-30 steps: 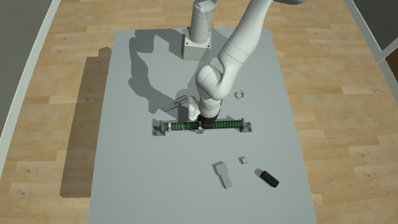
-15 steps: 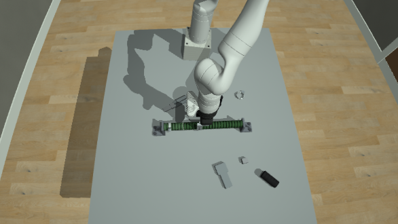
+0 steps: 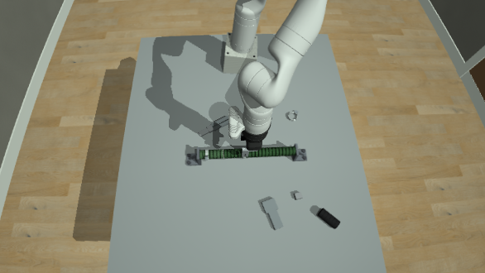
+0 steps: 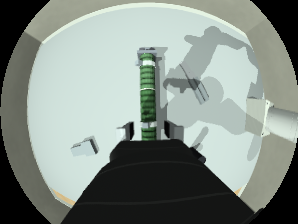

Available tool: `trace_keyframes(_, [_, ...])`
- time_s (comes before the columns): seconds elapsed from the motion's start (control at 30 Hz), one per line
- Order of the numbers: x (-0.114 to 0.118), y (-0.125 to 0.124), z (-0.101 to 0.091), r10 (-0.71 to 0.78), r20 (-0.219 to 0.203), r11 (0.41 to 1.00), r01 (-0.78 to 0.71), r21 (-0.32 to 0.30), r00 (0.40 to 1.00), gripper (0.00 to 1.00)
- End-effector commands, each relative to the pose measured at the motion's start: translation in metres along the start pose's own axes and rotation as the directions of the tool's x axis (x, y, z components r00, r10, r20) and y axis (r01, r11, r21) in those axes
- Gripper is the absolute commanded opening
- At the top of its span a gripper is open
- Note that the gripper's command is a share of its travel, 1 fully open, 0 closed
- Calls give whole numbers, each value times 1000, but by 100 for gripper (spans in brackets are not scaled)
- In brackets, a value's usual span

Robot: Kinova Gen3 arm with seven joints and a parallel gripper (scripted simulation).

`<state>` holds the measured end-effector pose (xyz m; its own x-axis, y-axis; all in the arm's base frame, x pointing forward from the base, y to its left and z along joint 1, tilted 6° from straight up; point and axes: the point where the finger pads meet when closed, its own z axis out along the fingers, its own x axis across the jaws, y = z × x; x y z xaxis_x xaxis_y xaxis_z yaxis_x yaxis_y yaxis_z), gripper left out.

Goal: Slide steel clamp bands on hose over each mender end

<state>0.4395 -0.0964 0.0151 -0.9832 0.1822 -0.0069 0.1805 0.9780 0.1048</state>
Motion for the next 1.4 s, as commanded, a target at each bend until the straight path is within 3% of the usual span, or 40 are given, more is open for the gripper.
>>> trace_keyframes(0.0, [-1, 0, -1, -1, 3, 1000, 1, -1, 1000, 100])
trace_keyframes(0.43, [-1, -8, -1, -1, 3, 1000, 1, -1, 1000, 100])
trace_keyframes(0.7, [-1, -53, -1, -1, 3, 1000, 1, -1, 1000, 100])
trace_keyframes(0.77, [-1, -53, -1, -1, 3, 1000, 1, -1, 1000, 100])
trace_keyframes(1.1, [-1, -116, -1, -1, 3, 1000, 1, -1, 1000, 100])
trace_keyframes(1.37, [-1, -128, 0, -1, 3, 1000, 1, -1, 1000, 100])
